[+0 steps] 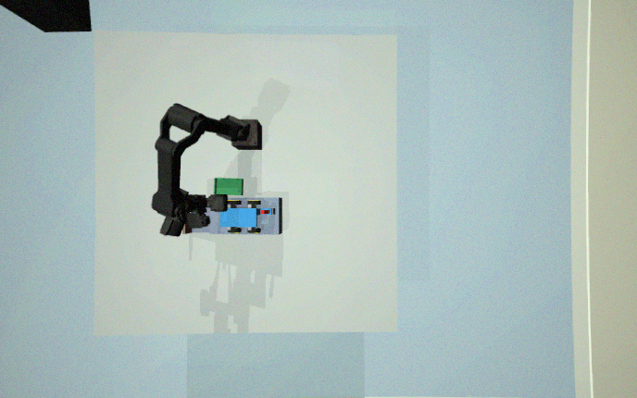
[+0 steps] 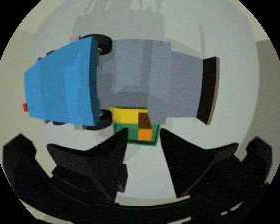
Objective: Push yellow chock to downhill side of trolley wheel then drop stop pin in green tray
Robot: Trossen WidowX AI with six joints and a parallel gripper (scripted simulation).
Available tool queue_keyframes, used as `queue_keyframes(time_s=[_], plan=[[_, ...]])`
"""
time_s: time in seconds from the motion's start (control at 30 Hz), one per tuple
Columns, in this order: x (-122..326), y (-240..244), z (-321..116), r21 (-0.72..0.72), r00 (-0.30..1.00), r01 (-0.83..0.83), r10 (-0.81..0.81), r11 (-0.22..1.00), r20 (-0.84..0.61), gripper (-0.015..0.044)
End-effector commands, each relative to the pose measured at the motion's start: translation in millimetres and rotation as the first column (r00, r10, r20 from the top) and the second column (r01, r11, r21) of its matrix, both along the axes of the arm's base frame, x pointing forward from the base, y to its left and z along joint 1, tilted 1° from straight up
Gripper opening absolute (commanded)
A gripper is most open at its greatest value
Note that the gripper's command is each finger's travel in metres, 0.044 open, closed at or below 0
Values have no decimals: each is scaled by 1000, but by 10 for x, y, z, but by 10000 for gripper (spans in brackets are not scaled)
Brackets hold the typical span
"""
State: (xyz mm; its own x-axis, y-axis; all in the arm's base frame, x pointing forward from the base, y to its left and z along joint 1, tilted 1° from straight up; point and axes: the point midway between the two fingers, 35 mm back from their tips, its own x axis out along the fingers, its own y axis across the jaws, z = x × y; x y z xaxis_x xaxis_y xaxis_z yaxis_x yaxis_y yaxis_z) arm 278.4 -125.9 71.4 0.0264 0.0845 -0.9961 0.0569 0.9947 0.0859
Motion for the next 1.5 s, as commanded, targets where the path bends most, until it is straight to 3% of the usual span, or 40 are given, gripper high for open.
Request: queue_keyframes(time_s=[0.0, 0.27, 0.4, 0.53, 0.63, 1.03, 1.47], plan=[[-1, -8, 136, 3, 1000, -3, 3, 1000, 7, 190], [-1, -27, 379, 3, 1000, -3, 3, 1000, 7, 190], [-1, -30, 297, 0, 1000, 0, 0, 1000, 2, 295], [110, 8, 370, -43, 999, 32, -30, 999, 30, 190], [353, 147, 572, -88, 990, -6, 18, 996, 137, 190], [469, 611, 623, 55, 913, 397, -400, 916, 85, 190], [514, 1165, 686, 124, 616, 787, -783, 604, -91, 190]])
